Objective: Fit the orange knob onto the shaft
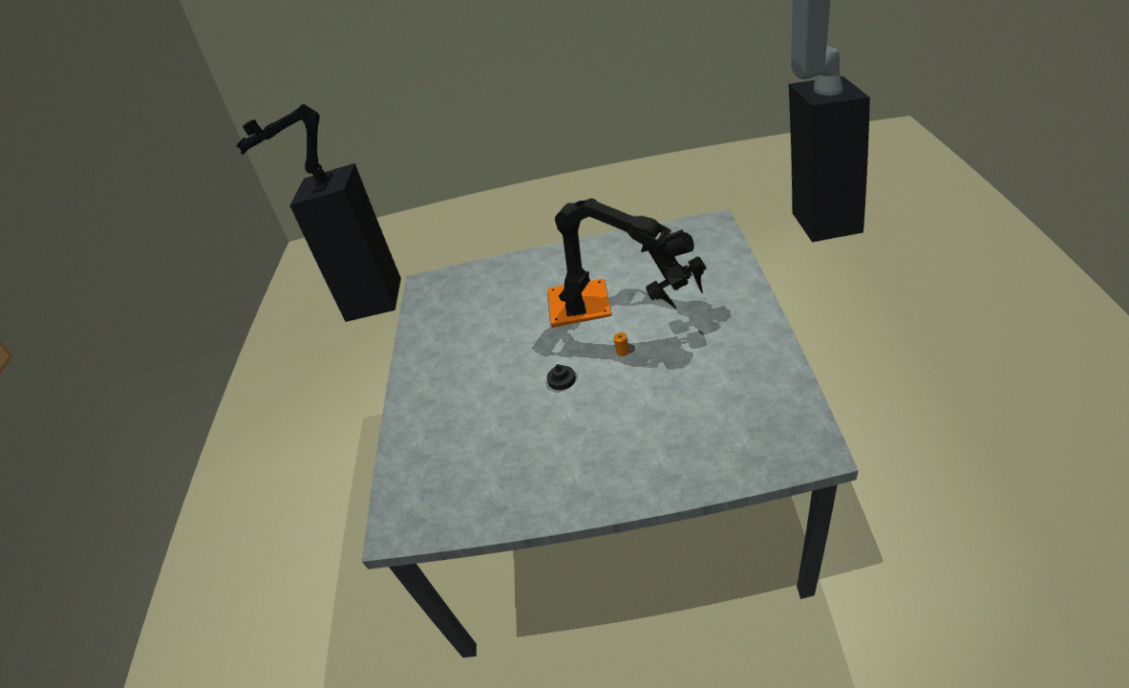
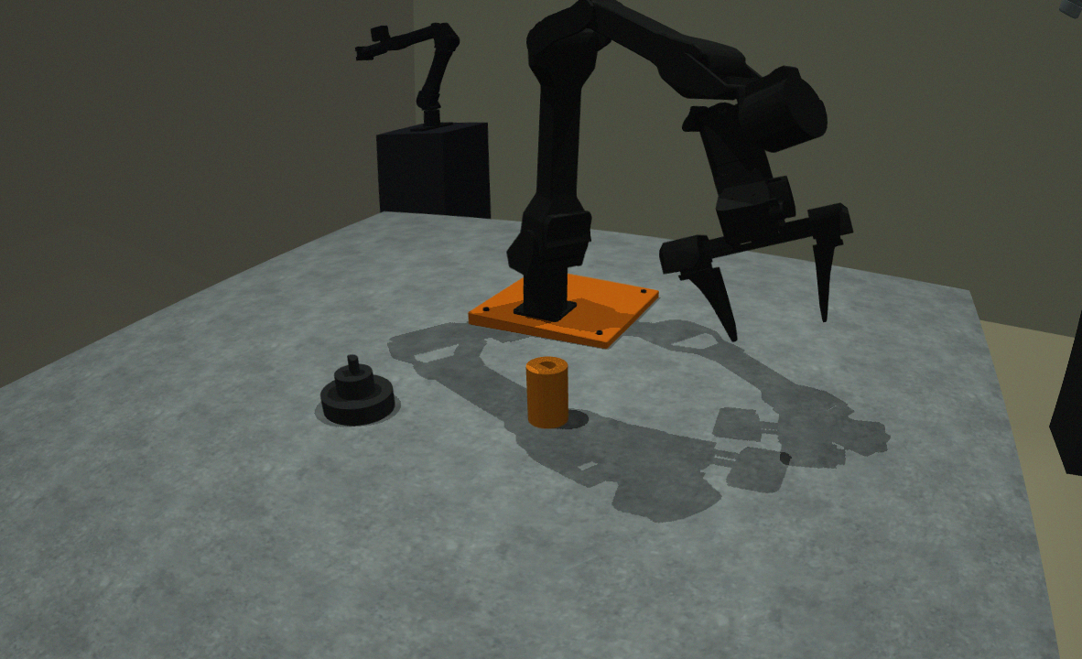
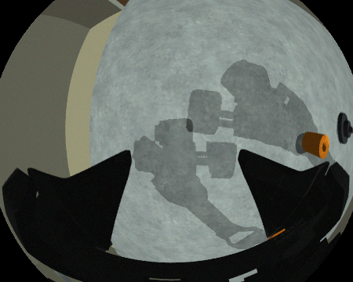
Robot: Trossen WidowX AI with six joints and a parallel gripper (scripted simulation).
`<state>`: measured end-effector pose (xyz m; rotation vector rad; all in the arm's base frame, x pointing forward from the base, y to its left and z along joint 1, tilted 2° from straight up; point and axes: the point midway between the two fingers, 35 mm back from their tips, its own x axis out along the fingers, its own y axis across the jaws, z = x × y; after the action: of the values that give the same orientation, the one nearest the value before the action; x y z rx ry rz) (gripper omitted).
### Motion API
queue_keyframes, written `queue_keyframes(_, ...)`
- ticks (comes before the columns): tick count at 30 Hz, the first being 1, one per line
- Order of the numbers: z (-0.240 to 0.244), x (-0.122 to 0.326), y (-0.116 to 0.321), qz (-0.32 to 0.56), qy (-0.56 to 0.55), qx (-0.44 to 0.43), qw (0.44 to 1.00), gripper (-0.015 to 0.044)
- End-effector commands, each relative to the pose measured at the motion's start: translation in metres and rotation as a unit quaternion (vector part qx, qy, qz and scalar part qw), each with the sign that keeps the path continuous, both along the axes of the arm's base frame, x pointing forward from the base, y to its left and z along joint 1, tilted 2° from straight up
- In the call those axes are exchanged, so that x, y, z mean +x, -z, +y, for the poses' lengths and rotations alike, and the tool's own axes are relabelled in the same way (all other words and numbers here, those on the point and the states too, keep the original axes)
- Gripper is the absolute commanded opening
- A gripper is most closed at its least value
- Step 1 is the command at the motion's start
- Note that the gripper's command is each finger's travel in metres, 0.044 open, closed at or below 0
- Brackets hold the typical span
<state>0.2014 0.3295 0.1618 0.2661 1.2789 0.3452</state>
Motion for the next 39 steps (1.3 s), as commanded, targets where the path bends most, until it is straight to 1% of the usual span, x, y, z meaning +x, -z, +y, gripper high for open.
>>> queue_keyframes(1,-0.059,0.024,0.005,0.011,-0.005,-0.066,0.998,0.044)
queue_keyframes(5,-0.124,0.038,0.007,0.041,-0.014,-0.129,0.991,0.044)
queue_keyframes(9,-0.189,0.038,0.006,0.088,-0.027,-0.175,0.98,0.044)
queue_keyframes(11,-0.208,0.035,0.005,0.106,-0.032,-0.185,0.977,0.044)
queue_keyframes(17,-0.211,0.036,0.007,0.108,-0.033,-0.186,0.976,0.044)
queue_keyframes(21,-0.21,0.036,0.038,0.108,-0.033,-0.186,0.976,0.044)
queue_keyframes(25,-0.21,0.036,0.041,0.108,-0.033,-0.186,0.976,0.044)
queue_keyframes(28,-0.21,0.037,0.054,0.108,-0.033,-0.186,0.976,0.044)
queue_keyframes(39,-0.209,0.039,0.065,0.108,-0.033,-0.186,0.976,0.044)
